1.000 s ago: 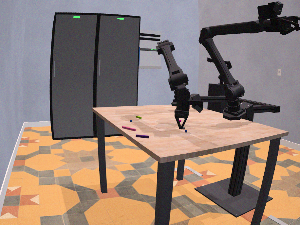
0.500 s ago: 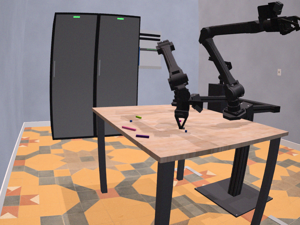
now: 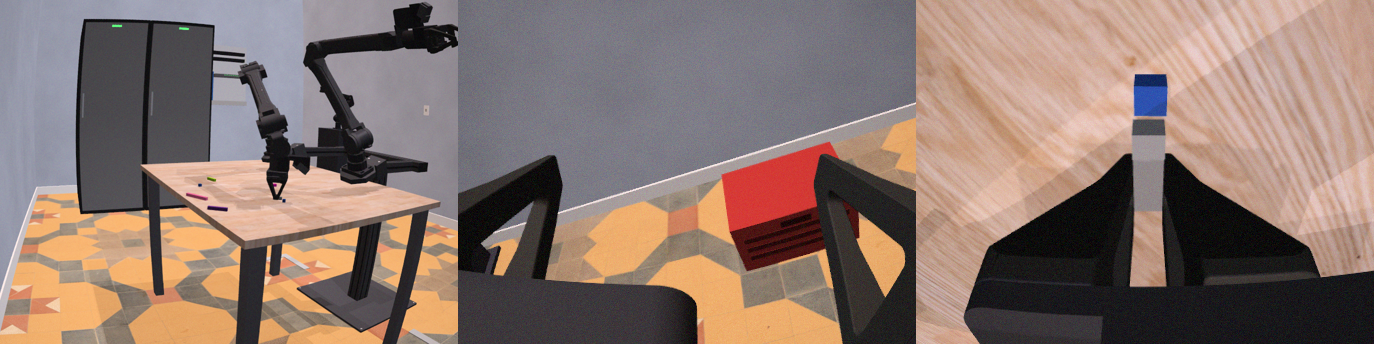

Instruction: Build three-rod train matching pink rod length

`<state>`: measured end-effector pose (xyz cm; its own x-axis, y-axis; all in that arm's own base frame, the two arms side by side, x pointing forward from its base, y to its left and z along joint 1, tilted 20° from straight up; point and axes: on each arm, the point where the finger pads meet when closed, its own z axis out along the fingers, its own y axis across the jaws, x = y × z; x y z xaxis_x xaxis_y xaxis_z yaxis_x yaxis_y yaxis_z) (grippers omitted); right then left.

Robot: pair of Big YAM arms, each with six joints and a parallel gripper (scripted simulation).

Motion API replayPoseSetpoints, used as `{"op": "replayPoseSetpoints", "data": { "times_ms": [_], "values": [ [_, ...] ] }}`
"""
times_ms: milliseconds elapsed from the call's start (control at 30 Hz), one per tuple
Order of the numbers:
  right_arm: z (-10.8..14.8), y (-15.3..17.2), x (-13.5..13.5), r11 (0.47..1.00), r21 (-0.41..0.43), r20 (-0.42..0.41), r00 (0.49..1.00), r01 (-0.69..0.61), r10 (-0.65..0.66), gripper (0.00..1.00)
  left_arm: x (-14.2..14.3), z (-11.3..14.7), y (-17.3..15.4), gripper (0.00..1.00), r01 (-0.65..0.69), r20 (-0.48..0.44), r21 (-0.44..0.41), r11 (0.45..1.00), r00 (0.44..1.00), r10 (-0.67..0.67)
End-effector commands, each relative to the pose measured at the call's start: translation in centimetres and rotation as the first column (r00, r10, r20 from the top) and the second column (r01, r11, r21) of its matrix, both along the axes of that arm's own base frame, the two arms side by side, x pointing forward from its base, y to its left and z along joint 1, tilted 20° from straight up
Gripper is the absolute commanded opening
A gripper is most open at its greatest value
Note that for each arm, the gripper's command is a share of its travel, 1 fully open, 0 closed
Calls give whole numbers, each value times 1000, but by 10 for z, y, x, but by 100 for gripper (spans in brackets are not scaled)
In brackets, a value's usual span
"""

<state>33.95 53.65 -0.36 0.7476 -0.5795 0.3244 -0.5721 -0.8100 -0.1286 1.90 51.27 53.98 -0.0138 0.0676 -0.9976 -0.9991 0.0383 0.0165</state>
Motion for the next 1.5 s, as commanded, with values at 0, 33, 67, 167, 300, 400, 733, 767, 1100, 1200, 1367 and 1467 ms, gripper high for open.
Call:
{"op": "replayPoseSetpoints", "data": {
  "times_ms": [0,33,67,167,300,400,733,767,1100,1200,1367,1467],
  "values": [
    [4,17,12,999,36,16,1000,-12,11,4,-7,11,-7,100,-16,18,31,999,1000,16],
    [3,17,10,999,34,15,1000,-15,15,4,-7,11,-7,100,-16,18,31,999,1000,16],
    [1,17,9,999,32,14,1000,-17,16,4,-7,11,-7,100,-16,18,31,999,1000,16],
    [5,16,11,999,38,18,1000,-14,14,4,-7,11,-7,100,-16,18,31,999,1000,16],
    [8,16,12,999,42,20,1000,-14,13,4,-7,11,-7,100,-16,18,31,999,1000,16],
    [8,15,11,999,39,18,1000,-14,13,4,-7,11,-7,100,-16,18,31,999,1000,16],
    [8,15,11,999,39,18,1000,-14,13,4,-7,11,-7,100,-16,18,31,999,1000,16],
    [8,15,11,999,39,18,1000,-14,13,4,-7,11,-7,100,-16,18,31,999,1000,16],
    [8,15,11,999,39,18,1000,-14,13,4,-7,11,-7,100,-16,18,31,999,1000,16],
    [8,15,11,999,39,18,1000,-14,13,4,-7,11,-7,100,-16,18,31,999,1000,16],
    [8,15,11,999,39,18,1000,-14,13,4,-7,11,-7,100,-16,18,31,999,1000,16],
    [8,15,11,999,39,18,1000,-14,13,4,-7,11,-7,100,-16,18,31,999,1000,16]
  ]
}}
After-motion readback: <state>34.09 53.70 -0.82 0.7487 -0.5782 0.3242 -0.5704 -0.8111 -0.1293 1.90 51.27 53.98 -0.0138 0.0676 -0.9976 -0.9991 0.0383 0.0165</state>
